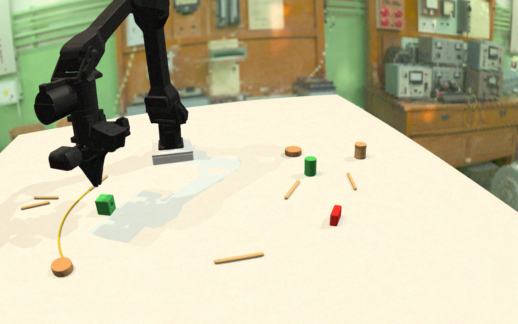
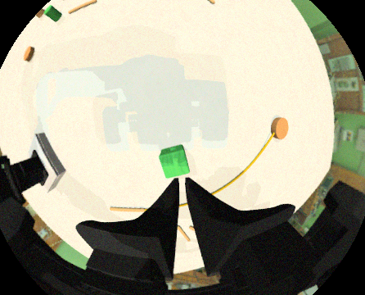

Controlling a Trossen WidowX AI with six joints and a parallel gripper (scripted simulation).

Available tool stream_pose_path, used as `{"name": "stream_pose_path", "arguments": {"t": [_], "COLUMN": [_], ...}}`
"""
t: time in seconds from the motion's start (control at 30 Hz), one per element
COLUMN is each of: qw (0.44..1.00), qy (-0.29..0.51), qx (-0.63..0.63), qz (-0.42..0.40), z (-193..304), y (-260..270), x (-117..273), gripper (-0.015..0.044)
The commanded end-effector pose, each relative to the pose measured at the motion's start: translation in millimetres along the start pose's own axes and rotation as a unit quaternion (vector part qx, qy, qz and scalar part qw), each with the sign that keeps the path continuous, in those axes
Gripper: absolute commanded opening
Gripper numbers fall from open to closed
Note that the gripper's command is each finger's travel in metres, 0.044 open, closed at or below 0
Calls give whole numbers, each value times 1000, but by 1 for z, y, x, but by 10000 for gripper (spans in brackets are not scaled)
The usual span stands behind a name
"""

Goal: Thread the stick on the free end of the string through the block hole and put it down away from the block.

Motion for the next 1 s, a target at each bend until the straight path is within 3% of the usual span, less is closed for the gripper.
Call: {"name": "stream_pose_path", "arguments": {"t": [0.0, 0.2, 0.43, 0.97], "qw": [994, 905, 681, 276], "qy": [1, 2, 3, 3], "qx": [-113, -426, -733, -961], "qz": [0, 1, 2, 5], "z": [7, 24, 43, 68], "y": [3, 10, 20, 35], "x": [0, 1, 2, 2], "gripper": [105, 263, 440, 440]}}
Point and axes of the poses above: the point midway between the two fingers, 35 mm back from their tips, its own x axis back along the fingers, its own y axis across the jaws, z = x × y, the point moved 2 cm from there along x, back along the fingers, and after that the axes turned 3 degrees about -x, right-handed, at the moved point
